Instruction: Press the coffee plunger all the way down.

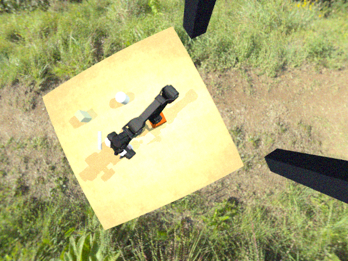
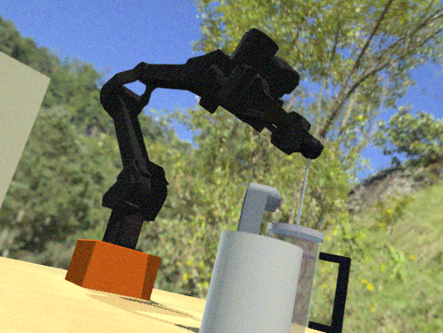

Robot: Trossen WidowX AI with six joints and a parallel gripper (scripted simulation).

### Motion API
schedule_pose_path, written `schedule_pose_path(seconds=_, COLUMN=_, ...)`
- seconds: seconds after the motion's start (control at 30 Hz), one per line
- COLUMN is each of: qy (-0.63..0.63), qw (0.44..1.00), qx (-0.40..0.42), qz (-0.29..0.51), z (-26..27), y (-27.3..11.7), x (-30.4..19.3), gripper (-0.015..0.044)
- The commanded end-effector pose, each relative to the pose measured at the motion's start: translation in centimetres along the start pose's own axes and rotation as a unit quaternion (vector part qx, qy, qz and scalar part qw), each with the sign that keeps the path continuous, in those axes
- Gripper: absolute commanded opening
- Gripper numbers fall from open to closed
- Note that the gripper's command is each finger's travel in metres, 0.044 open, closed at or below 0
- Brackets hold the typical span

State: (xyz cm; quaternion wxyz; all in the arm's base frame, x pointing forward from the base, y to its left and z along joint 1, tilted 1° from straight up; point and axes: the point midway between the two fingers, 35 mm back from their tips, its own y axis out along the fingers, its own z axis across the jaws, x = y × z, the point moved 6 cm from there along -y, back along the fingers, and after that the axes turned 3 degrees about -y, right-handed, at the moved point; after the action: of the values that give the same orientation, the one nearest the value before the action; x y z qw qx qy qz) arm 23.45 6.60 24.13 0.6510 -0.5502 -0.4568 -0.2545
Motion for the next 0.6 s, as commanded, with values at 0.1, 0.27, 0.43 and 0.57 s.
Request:
schedule_pose_path(seconds=0.1, qy=-0.001, qw=1.0, qx=-0.001, qz=0.006, z=0.0, y=1.4, x=-0.5, gripper=0.044)
schedule_pose_path(seconds=0.27, qy=-0.001, qw=1.0, qx=-0.001, qz=0.006, z=0.0, y=2.1, x=-0.5, gripper=0.044)
schedule_pose_path(seconds=0.43, qy=-0.001, qw=1.0, qx=-0.001, qz=0.006, z=0.0, y=2.1, x=-0.5, gripper=0.0335)
schedule_pose_path(seconds=0.57, qy=-0.001, qw=1.0, qx=-0.001, qz=0.006, z=0.0, y=2.1, x=-0.5, gripper=0.023)
